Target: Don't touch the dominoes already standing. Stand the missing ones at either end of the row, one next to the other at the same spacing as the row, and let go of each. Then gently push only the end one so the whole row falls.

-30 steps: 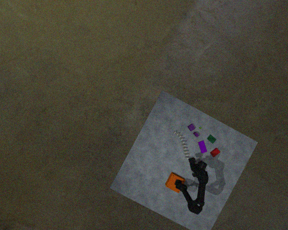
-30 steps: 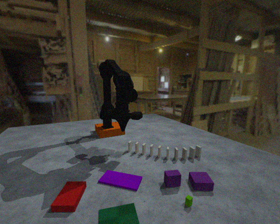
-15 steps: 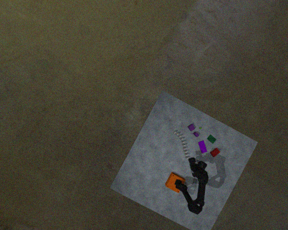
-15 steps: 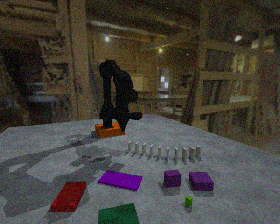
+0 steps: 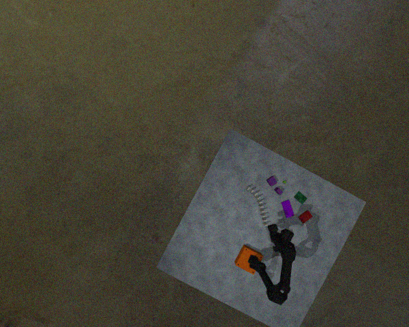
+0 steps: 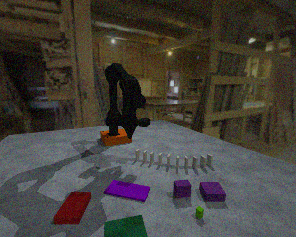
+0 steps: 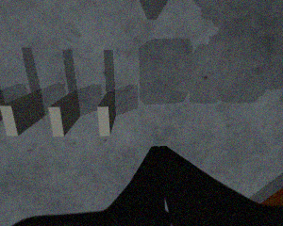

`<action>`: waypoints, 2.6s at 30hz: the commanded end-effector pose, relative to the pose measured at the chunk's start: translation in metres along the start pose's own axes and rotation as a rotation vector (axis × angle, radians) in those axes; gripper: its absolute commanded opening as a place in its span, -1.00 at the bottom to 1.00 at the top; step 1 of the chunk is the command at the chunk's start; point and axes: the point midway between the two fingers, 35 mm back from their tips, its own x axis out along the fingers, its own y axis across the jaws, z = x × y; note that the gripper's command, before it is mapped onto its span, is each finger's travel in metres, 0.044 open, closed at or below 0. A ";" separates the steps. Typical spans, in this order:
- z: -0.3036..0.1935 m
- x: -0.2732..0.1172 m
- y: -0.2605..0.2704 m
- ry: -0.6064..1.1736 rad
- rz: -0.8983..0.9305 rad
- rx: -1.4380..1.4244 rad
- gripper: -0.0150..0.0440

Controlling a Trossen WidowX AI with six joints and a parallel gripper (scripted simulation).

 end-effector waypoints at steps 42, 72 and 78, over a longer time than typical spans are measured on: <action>0.005 0.075 0.033 -0.010 0.019 0.005 -0.49; 0.001 0.019 0.058 -0.003 0.004 0.006 -0.49; 0.001 0.019 0.058 -0.003 0.004 0.006 -0.49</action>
